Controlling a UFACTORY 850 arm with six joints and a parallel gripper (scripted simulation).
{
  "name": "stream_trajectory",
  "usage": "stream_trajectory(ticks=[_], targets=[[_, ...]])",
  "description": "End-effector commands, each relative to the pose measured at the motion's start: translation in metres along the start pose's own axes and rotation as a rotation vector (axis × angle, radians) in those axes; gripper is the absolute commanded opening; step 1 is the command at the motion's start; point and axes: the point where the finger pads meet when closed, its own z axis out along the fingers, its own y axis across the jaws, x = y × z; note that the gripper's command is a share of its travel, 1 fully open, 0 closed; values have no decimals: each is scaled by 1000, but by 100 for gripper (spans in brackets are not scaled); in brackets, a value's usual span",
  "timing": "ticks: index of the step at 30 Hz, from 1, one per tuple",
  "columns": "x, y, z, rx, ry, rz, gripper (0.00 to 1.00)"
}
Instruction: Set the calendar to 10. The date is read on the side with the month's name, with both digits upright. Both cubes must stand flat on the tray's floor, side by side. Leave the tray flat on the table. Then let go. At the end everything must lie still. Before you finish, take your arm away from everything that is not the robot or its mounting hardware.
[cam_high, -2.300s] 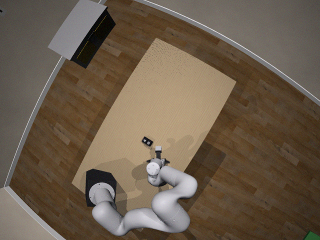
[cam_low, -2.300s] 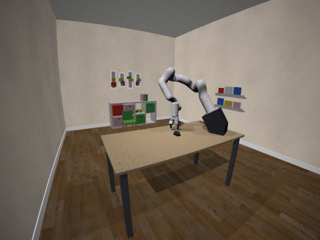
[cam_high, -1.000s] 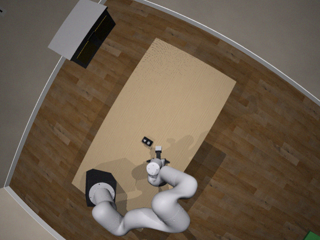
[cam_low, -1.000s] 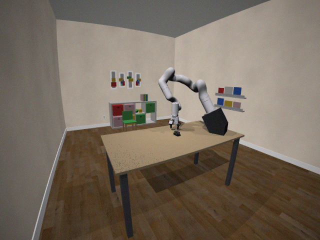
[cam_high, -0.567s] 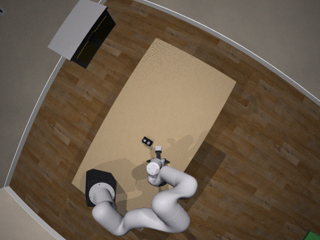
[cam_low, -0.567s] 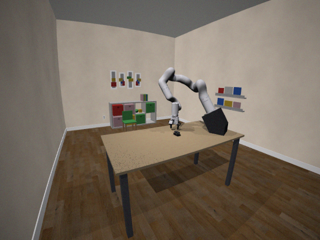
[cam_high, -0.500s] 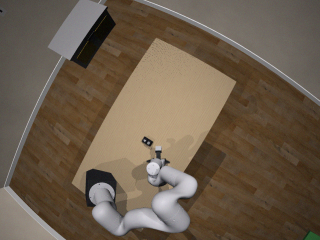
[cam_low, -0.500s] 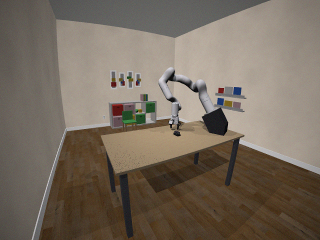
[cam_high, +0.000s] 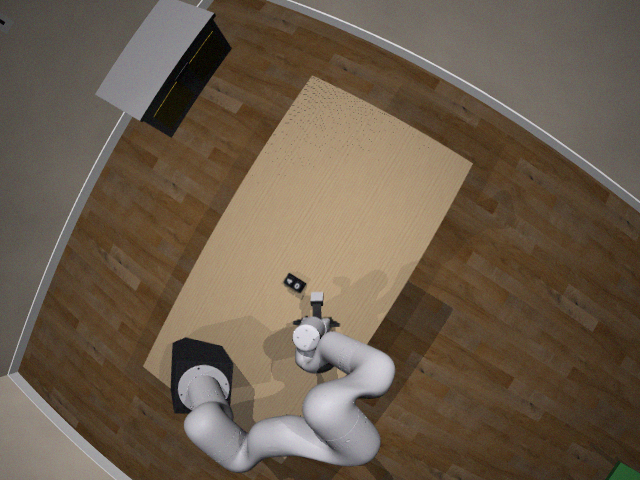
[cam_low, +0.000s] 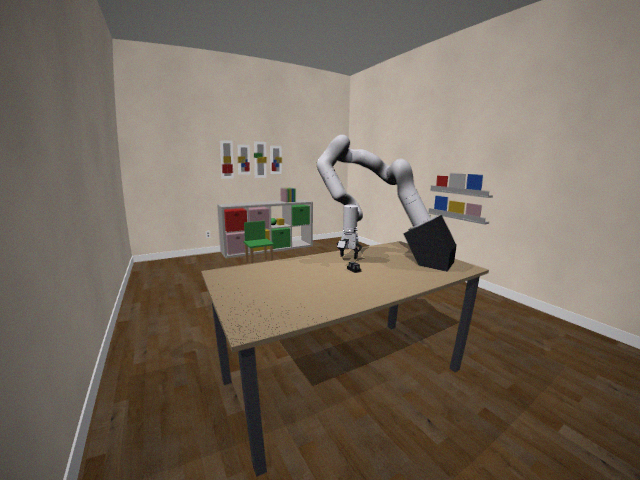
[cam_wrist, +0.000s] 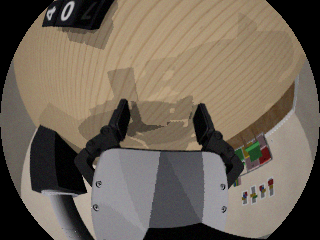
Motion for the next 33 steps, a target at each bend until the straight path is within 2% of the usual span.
stream_trajectory(ticks=[1, 8, 19, 33], targets=[[0, 0, 0, -1, 1, 0, 100], [0, 0, -7, -1, 1, 0, 100], [0, 0, -51, -1, 1, 0, 100], [0, 0, -60, -1, 1, 0, 100]])
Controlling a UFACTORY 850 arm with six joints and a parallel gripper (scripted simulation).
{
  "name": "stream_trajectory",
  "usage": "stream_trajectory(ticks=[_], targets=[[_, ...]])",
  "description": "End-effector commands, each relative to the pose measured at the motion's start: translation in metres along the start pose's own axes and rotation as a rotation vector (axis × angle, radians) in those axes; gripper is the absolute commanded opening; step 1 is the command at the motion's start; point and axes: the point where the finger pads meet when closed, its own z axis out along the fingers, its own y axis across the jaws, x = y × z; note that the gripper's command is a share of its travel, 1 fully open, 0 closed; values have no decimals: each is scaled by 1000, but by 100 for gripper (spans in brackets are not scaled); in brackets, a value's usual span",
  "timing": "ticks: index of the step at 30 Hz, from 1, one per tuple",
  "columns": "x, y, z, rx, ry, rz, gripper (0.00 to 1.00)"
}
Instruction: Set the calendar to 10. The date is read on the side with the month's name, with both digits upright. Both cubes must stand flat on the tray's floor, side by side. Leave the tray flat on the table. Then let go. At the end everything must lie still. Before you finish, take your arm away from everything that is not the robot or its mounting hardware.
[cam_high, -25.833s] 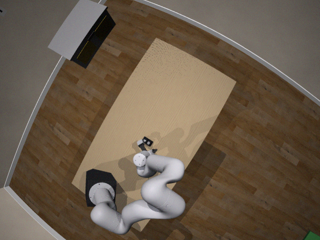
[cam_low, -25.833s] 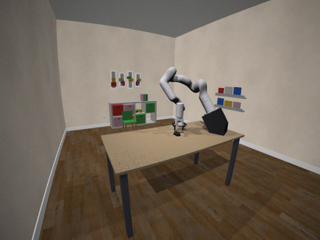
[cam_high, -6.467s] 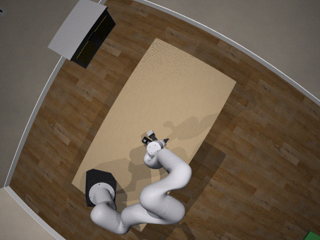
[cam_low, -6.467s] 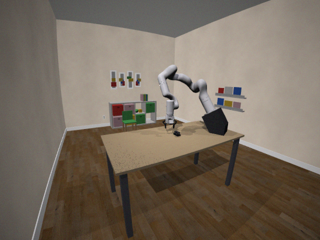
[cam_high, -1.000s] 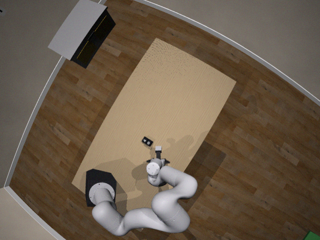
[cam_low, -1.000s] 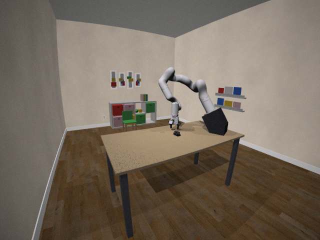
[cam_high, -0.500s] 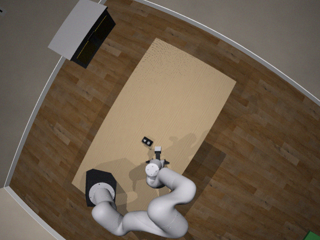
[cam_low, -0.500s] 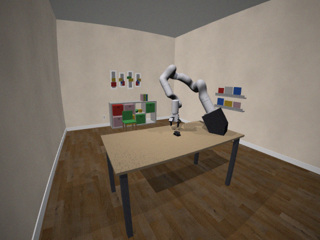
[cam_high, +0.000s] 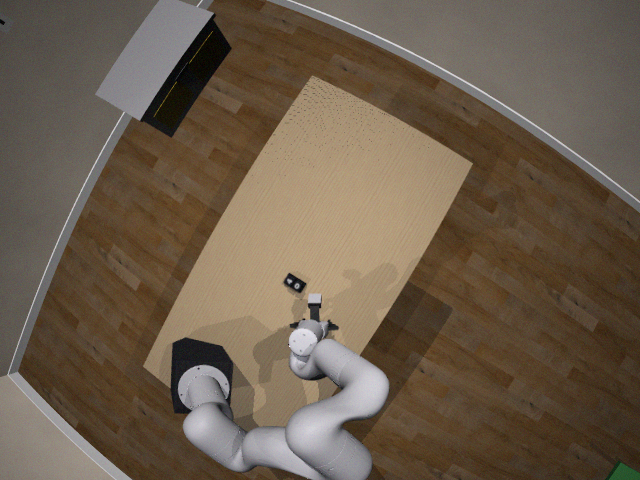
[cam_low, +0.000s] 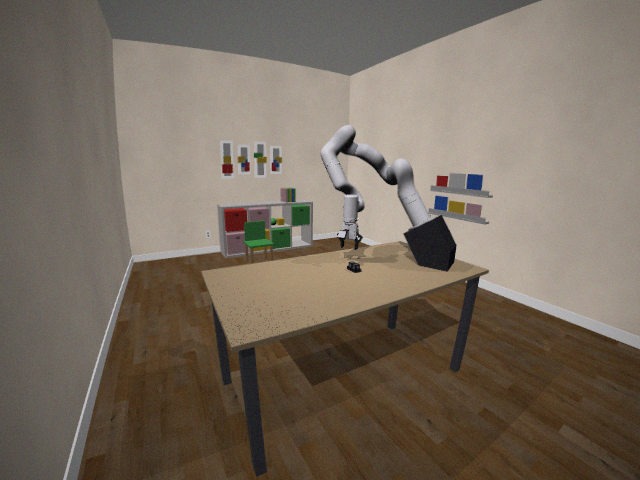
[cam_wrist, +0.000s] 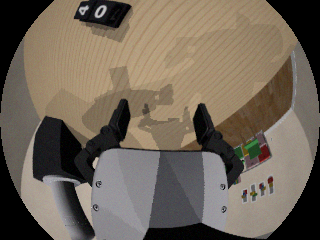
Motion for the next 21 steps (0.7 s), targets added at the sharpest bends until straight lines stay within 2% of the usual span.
stream_trajectory(ticks=[1, 10, 15, 21], targets=[[0, 0, -1, -1, 0, 0, 100], [5, -1, -1, -1, 0, -33, 100], [31, -13, -5, -2, 0, -234, 100], [51, -24, -8, -3, 0, -391, 100]])
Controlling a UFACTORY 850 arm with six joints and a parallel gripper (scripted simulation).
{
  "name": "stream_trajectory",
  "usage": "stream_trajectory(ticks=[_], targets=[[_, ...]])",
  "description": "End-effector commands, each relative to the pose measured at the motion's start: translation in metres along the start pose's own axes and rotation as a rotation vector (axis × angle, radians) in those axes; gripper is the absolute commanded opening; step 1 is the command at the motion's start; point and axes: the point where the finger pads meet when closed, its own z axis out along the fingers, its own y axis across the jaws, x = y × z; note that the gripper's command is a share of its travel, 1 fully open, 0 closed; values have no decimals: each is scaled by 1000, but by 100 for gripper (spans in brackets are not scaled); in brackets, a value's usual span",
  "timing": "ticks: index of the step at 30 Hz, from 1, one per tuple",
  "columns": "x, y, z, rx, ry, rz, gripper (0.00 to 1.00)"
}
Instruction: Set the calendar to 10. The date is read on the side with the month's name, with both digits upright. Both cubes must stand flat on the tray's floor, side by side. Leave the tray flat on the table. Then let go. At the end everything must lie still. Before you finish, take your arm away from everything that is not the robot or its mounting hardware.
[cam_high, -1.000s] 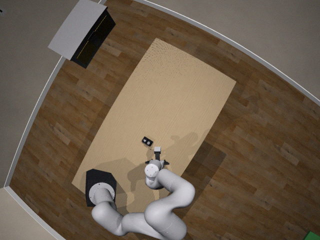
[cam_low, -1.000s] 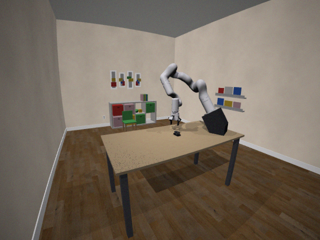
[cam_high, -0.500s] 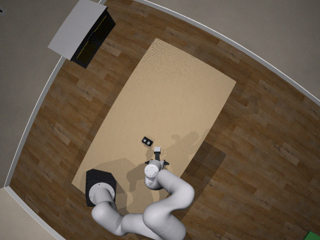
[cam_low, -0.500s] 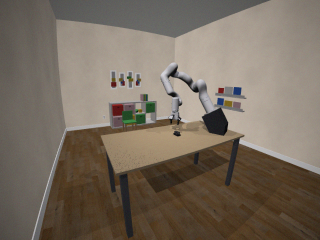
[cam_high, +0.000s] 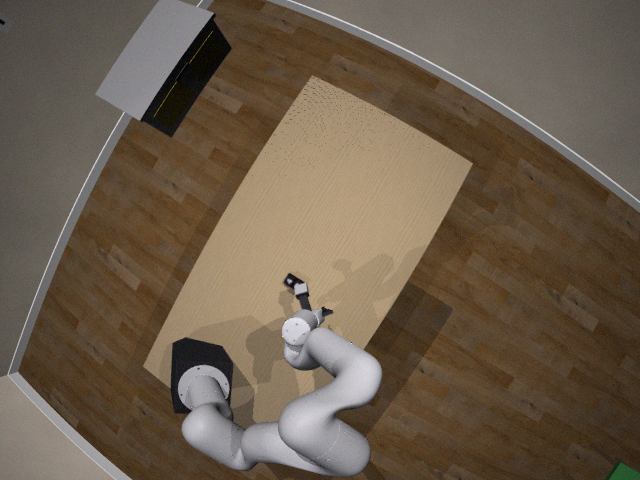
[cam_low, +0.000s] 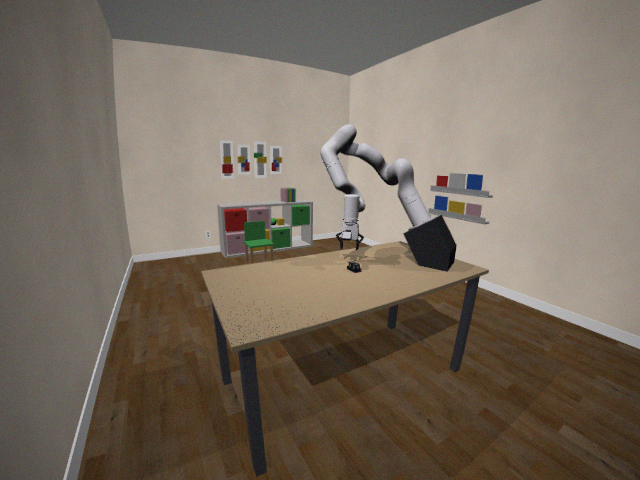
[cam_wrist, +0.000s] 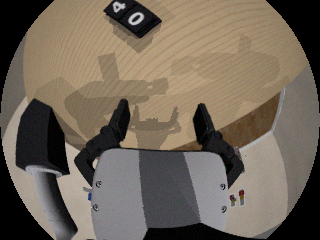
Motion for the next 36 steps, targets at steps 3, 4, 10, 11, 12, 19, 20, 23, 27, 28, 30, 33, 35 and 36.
stream_trajectory(ticks=[3, 4, 10, 11, 12, 19, 20, 23, 27, 28, 30, 33, 35, 36], targets=[[29, -6, -4, 11, -15, -208, 100], [35, -8, -5, 11, -15, -250, 100], [61, -17, -11, 13, -14, -431, 100], [62, -17, -11, 13, -13, -440, 100], [70, -20, -13, 14, -13, -496, 100], [89, -28, -17, 15, -11, -630, 100], [95, -32, -19, 16, -11, -677, 100], [107, -37, -22, 17, -9, -760, 100], [109, -39, -23, 17, -9, -775, 49], [109, -39, -23, 17, -9, -775, 49], [109, -39, -23, 17, -9, -775, 49], [109, -39, -23, 17, -9, -775, 49], [109, -39, -23, 17, -9, -775, 49], [109, -39, -23, 17, -9, -775, 49]])
